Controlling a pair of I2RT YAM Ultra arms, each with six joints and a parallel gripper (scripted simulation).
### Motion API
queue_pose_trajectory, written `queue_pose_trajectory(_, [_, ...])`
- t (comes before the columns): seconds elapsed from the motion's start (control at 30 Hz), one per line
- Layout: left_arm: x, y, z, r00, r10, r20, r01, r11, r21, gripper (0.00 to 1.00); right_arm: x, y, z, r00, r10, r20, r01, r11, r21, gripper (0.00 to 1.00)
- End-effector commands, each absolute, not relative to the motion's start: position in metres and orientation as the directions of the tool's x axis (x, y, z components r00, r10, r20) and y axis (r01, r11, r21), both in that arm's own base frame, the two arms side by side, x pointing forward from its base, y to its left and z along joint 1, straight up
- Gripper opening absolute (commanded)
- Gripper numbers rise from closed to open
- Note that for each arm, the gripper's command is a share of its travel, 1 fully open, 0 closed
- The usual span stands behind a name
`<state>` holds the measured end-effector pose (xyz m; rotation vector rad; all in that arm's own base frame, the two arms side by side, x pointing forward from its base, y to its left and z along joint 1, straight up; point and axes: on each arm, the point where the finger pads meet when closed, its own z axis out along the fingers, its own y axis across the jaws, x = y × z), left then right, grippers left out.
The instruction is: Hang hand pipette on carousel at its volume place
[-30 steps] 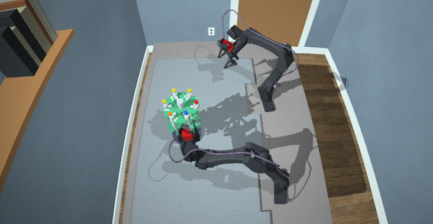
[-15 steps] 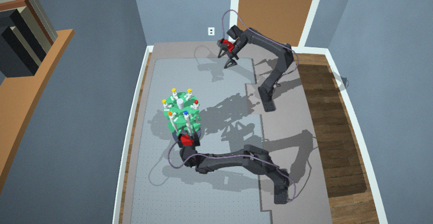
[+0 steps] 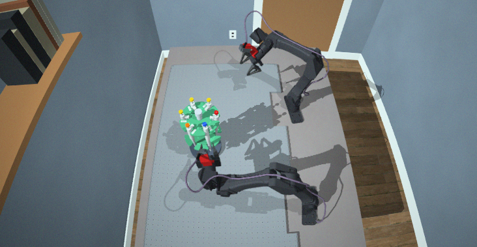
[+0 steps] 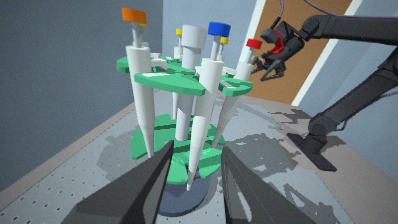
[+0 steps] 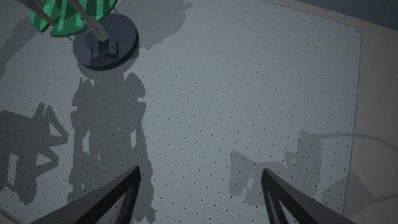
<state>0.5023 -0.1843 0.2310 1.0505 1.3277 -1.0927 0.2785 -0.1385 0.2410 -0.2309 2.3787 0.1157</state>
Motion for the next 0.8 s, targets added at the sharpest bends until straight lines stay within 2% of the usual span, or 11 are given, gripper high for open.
queue_pose_trajectory(0.0, [0.494,-0.175,0.253,0.026,0.000,-1.000,0.983,0.184,0.025,0.50,0.283,-0.142,0.253,-0.687,-0.149,-0.712,-0.204,0.979,-0.009,1.00])
queue_pose_trajectory(0.77, [0.487,-0.140,0.254,0.024,0.001,-1.000,0.983,0.184,0.024,0.50,0.283,-0.142,0.253,-0.687,-0.149,-0.712,-0.204,0.979,-0.009,1.00])
